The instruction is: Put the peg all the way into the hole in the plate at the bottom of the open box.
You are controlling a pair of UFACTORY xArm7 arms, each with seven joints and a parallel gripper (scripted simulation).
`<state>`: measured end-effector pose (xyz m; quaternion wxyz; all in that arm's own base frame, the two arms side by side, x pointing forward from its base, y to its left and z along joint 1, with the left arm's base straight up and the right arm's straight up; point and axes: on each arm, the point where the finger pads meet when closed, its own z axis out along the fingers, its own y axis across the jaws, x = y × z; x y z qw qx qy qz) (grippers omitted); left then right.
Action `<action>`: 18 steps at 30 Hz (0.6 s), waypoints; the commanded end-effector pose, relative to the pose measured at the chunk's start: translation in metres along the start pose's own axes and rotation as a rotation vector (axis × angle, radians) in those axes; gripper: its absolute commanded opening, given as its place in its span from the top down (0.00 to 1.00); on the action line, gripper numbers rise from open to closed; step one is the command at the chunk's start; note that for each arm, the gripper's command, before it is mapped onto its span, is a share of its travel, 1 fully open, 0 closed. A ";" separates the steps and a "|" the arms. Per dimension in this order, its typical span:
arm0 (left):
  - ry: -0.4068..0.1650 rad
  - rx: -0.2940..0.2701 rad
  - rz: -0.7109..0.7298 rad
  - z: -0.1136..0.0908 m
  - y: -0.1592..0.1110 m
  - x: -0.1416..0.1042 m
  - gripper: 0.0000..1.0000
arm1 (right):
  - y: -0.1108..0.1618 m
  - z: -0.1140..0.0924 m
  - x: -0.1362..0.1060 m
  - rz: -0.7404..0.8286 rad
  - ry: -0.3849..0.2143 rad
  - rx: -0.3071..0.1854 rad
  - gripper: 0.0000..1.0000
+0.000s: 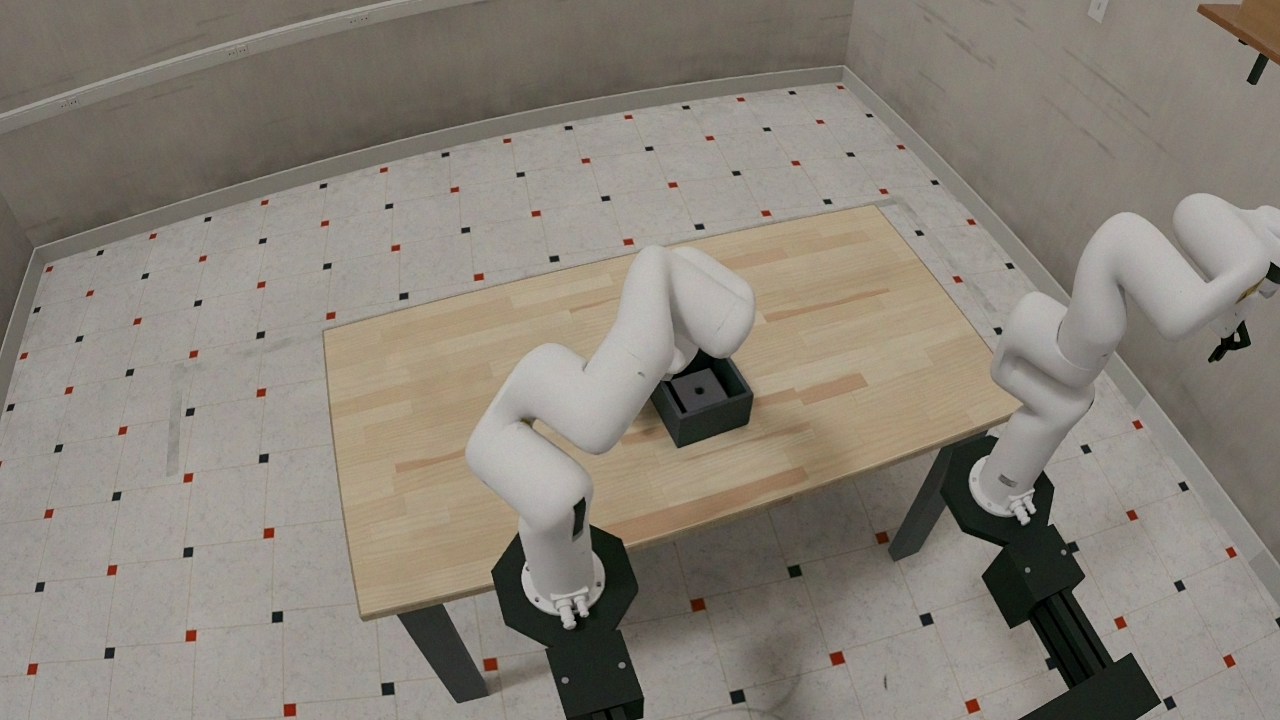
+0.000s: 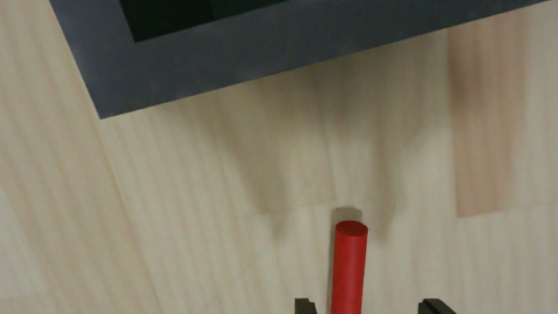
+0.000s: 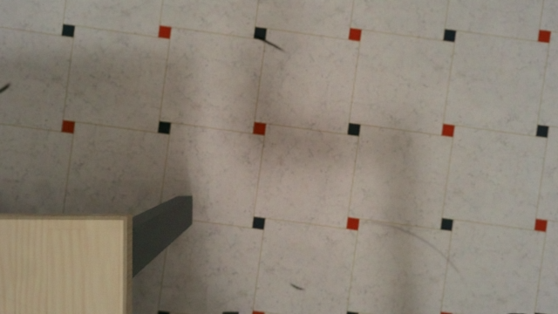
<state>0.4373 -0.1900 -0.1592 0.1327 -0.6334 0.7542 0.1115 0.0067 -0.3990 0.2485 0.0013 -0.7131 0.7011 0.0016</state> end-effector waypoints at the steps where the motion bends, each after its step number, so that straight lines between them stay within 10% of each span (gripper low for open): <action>1: 0.001 0.004 -0.001 -0.002 -0.002 0.000 0.56 | 0.000 -0.002 0.001 0.000 0.004 0.000 0.00; 18: 0.001 0.004 -0.001 0.014 -0.002 0.006 0.56 | 0.000 -0.002 0.001 0.000 0.004 0.000 0.00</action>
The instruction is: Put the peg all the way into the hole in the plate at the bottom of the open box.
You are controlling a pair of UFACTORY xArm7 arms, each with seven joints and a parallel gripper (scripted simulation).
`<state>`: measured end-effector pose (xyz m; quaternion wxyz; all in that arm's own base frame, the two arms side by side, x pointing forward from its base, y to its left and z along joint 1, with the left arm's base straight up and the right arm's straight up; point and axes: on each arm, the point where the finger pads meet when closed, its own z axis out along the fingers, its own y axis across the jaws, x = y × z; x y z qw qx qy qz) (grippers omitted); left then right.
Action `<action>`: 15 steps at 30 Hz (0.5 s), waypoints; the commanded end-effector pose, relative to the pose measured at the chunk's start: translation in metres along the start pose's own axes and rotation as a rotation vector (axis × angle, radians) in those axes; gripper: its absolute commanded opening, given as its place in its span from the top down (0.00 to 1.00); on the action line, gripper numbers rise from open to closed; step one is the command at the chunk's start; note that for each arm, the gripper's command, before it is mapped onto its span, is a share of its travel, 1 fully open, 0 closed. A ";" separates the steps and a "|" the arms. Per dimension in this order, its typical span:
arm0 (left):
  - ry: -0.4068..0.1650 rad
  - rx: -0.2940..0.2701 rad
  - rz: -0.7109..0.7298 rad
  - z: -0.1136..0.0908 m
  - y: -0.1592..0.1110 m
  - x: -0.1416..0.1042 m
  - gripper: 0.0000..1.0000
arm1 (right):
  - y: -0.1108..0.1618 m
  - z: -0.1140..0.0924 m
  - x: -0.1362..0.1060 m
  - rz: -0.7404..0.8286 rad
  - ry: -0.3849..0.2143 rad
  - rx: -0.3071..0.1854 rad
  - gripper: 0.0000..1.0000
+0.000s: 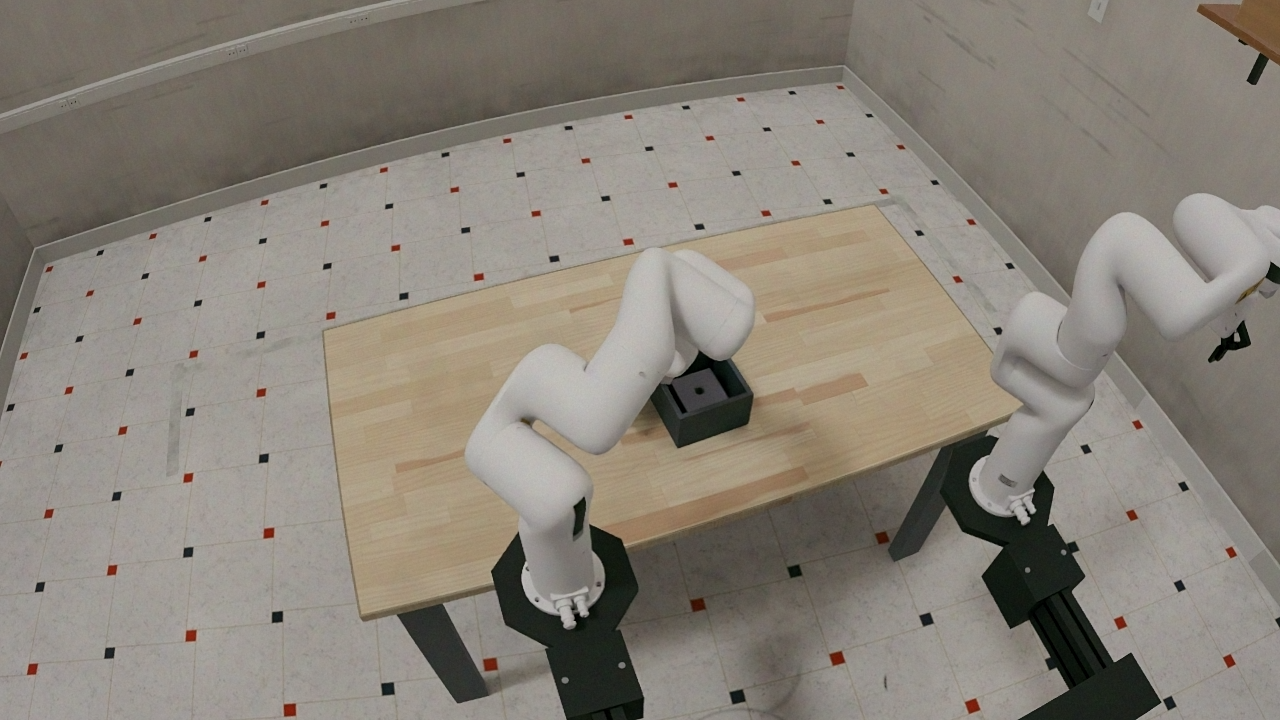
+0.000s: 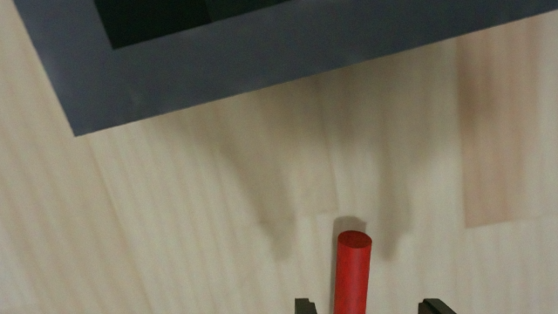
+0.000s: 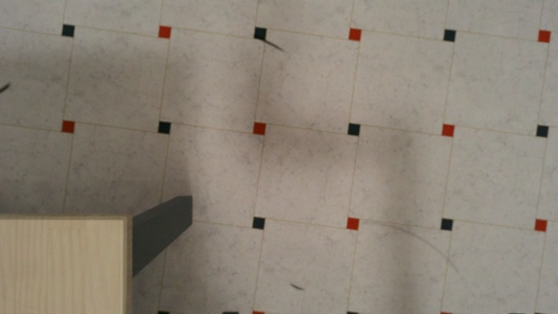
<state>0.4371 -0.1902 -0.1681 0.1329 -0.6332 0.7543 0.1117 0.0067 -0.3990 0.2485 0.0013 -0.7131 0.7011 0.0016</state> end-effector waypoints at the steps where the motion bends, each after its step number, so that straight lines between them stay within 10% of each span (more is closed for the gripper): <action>1: 0.002 0.004 -0.001 0.008 -0.002 0.003 0.56 | 0.000 -0.002 0.001 0.000 0.004 0.000 0.00; 15: 0.002 0.004 -0.001 0.025 -0.002 0.010 0.56 | 0.000 -0.002 0.001 0.000 0.004 0.000 0.00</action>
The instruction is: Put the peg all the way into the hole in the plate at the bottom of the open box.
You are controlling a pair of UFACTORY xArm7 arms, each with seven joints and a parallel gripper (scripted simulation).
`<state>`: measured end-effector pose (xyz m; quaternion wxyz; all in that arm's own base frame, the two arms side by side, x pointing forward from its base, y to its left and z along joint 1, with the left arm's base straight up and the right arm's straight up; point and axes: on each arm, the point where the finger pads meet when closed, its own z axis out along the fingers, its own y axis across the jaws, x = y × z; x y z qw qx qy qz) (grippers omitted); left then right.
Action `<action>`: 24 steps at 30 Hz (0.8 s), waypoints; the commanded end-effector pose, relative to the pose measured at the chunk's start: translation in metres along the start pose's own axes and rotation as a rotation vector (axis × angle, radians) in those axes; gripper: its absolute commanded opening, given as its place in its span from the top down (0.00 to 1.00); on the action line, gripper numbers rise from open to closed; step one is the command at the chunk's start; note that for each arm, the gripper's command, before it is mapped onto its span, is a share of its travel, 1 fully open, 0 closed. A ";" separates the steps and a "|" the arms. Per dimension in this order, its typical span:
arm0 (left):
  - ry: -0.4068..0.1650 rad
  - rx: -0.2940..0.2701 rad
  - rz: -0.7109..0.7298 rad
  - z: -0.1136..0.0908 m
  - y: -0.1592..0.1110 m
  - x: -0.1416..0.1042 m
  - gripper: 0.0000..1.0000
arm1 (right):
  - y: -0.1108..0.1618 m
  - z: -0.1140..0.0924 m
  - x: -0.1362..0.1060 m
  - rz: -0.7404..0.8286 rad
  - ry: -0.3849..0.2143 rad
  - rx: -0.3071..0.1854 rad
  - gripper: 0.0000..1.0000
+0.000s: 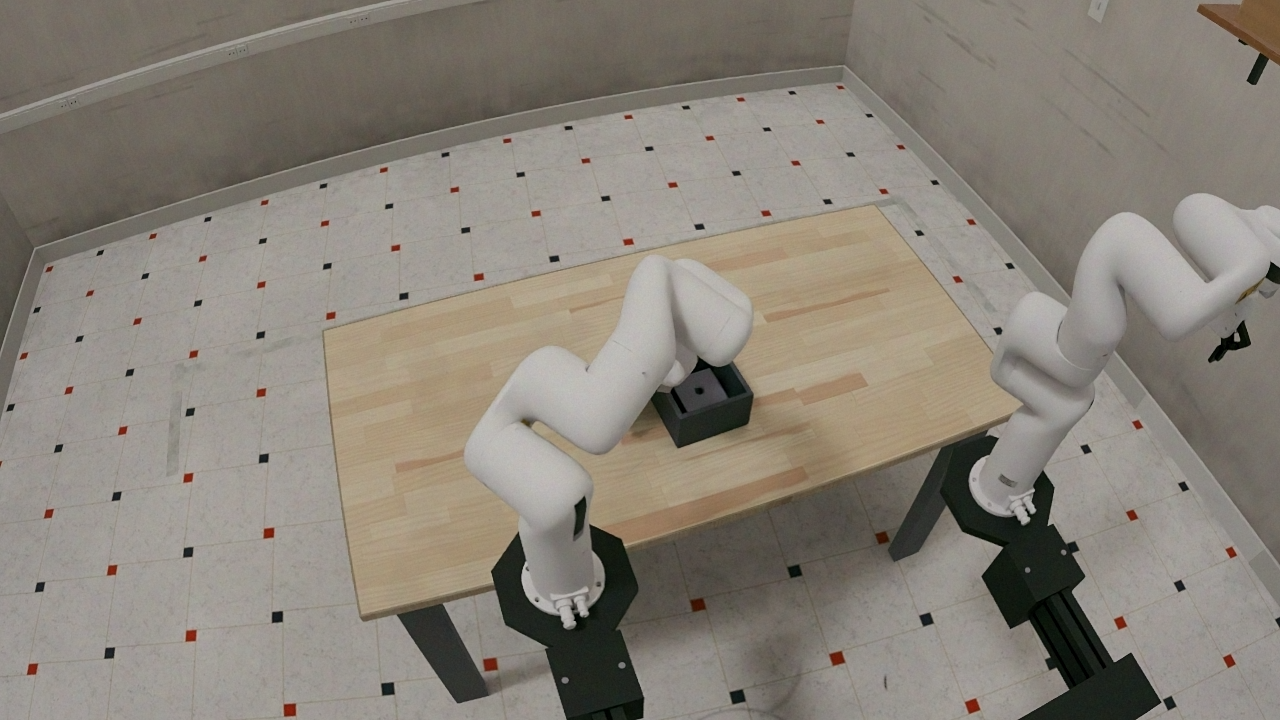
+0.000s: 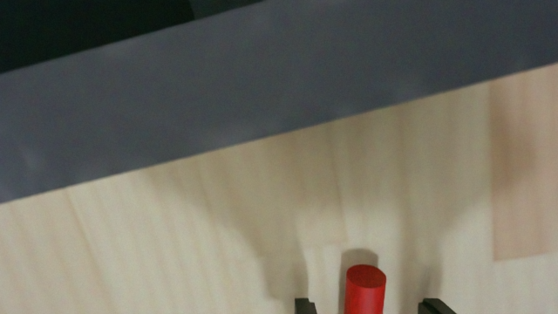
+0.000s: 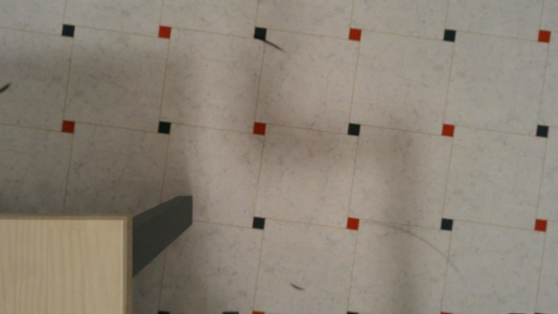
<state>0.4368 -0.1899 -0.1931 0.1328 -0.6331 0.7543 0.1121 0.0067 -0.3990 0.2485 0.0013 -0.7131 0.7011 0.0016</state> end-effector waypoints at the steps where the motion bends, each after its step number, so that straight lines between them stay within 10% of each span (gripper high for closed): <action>1: 0.002 0.004 -0.002 0.001 -0.002 0.001 0.56 | 0.000 -0.002 0.001 0.000 0.004 0.000 0.00; 9: 0.002 0.004 -0.002 0.001 -0.002 0.001 0.56 | 0.000 -0.002 0.001 0.000 0.004 0.000 0.00; 10: 0.002 0.004 -0.002 0.001 -0.002 0.001 1.00 | 0.000 -0.002 0.001 0.000 0.004 0.000 0.00; 24: 0.002 0.004 -0.002 0.001 -0.002 0.001 1.00 | 0.000 -0.002 0.001 0.000 0.004 0.000 0.00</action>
